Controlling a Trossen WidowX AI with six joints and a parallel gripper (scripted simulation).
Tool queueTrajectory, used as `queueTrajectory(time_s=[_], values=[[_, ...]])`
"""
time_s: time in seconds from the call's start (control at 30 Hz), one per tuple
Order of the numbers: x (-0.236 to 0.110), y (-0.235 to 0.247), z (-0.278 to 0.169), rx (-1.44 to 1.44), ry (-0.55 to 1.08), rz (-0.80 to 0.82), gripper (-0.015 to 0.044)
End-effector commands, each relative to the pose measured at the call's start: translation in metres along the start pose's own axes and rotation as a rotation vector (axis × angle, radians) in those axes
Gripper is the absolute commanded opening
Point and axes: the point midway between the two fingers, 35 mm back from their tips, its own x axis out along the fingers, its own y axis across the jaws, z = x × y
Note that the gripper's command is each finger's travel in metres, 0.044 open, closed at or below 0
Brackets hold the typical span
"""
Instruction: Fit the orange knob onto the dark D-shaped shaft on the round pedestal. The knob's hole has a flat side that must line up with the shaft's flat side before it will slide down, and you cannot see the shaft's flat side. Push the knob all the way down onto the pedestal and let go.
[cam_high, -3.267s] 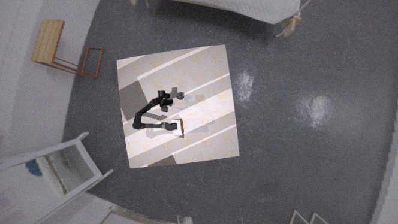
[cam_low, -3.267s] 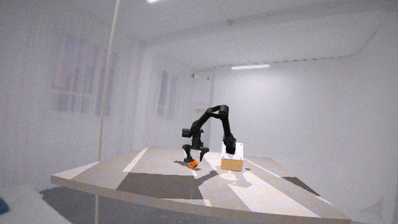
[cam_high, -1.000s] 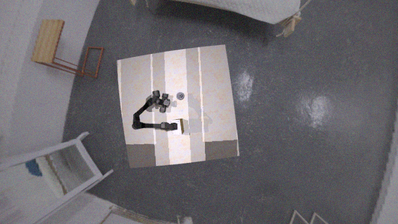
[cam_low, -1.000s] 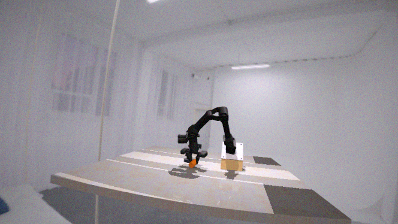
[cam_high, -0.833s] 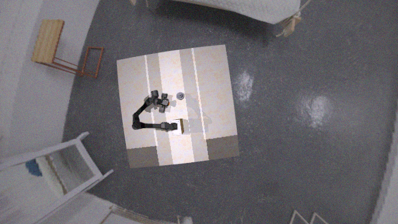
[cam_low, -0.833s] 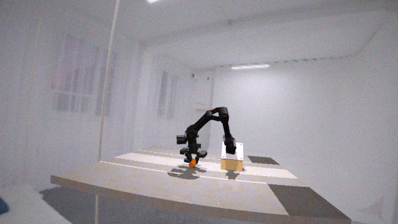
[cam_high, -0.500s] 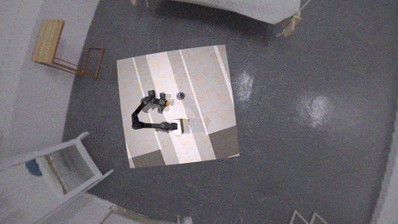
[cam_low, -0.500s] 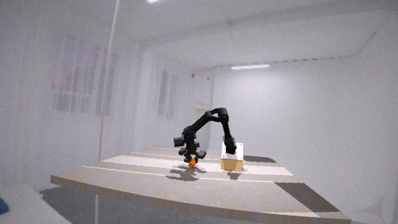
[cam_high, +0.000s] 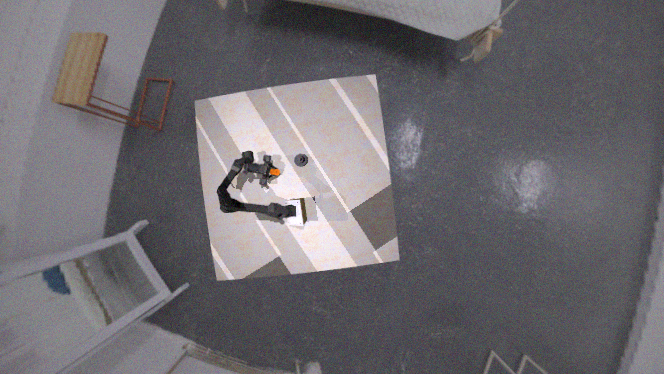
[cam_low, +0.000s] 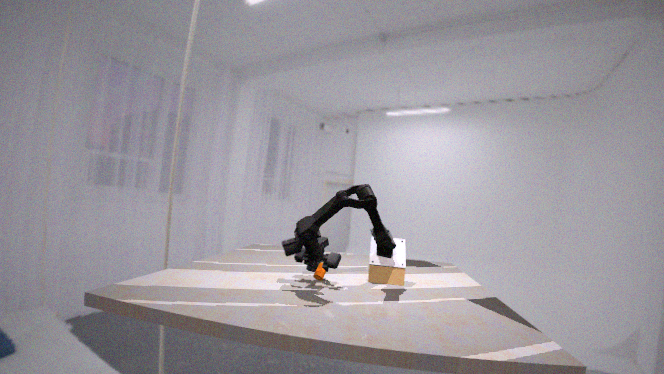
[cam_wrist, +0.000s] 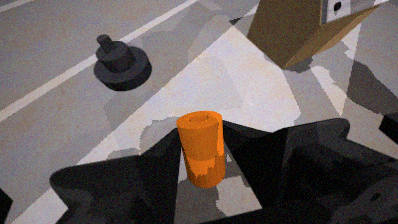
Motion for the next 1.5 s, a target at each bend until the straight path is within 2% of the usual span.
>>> queueTrajectory(time_s=[0.0,0.57,0.7,0.8,1.47], values=[[-0.002,0.001,-0.002,0.005,-0.071,0.001,0.0181],[-0.013,0.001,-0.018,0.004,-0.363,-0.001,0.0181],[-0.015,0.001,-0.018,0.004,-0.340,0.000,0.0181],[-0.014,0.000,-0.018,-0.002,-0.337,0.000,0.0260],[-0.014,0.000,-0.018,-0.002,-0.337,0.000,0.0260]])
